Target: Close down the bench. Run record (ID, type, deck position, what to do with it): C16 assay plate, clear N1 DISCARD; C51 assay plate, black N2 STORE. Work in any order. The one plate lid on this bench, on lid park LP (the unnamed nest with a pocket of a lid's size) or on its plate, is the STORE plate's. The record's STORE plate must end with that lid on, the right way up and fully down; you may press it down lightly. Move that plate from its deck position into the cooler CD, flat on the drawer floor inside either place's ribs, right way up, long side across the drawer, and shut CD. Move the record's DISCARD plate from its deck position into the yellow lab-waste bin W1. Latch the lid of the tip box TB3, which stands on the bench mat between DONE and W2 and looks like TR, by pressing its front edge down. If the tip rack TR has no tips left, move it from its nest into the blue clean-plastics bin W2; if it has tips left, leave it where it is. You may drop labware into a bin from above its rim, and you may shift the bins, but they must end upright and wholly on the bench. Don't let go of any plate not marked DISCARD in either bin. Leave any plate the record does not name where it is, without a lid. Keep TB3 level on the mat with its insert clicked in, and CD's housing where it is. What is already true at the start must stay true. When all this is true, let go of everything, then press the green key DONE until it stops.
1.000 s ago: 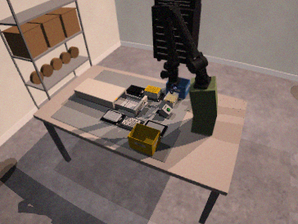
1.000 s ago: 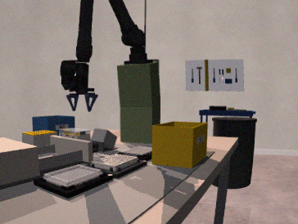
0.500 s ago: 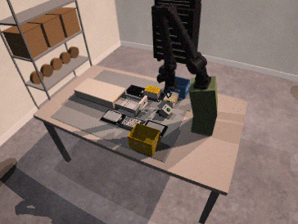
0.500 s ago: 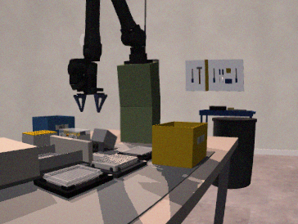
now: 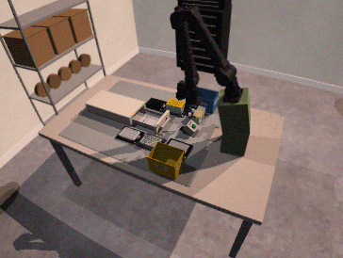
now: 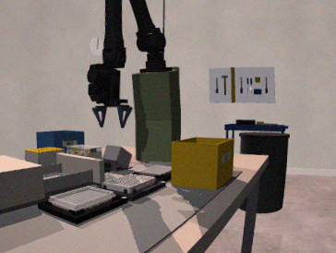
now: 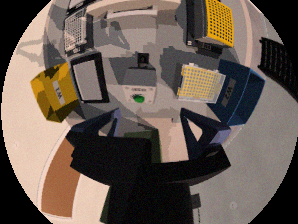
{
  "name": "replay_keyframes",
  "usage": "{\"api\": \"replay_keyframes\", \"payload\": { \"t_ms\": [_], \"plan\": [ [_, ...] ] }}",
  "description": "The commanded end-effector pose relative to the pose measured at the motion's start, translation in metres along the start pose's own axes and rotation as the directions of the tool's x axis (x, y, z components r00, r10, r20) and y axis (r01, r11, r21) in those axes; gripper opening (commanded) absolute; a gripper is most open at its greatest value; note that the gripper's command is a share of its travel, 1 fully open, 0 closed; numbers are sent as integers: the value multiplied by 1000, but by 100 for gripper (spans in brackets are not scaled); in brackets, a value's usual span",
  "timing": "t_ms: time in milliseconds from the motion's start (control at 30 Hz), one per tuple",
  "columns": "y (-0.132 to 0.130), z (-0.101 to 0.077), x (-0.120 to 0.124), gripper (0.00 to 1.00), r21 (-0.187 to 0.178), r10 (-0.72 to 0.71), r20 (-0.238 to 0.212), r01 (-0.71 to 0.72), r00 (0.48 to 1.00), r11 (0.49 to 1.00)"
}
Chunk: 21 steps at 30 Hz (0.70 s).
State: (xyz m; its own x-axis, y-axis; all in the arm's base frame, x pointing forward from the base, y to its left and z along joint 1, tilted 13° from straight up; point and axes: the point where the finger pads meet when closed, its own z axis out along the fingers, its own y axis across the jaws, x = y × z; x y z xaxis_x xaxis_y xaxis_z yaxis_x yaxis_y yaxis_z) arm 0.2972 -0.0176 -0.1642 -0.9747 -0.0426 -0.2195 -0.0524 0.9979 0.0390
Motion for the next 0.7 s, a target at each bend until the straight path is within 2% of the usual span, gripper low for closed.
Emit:
{"api": "replay_keyframes", "payload": {
  "t_ms": [0,133,667],
  "plan": [
    [9,-6,-7,100,4,28,30,-28,999,1000],
    [25,-4,-4,100,2,29,16,-29,999,1000],
    [82,-2,-17,100,-1,30,20,-30,999,1000]
  ]
}}
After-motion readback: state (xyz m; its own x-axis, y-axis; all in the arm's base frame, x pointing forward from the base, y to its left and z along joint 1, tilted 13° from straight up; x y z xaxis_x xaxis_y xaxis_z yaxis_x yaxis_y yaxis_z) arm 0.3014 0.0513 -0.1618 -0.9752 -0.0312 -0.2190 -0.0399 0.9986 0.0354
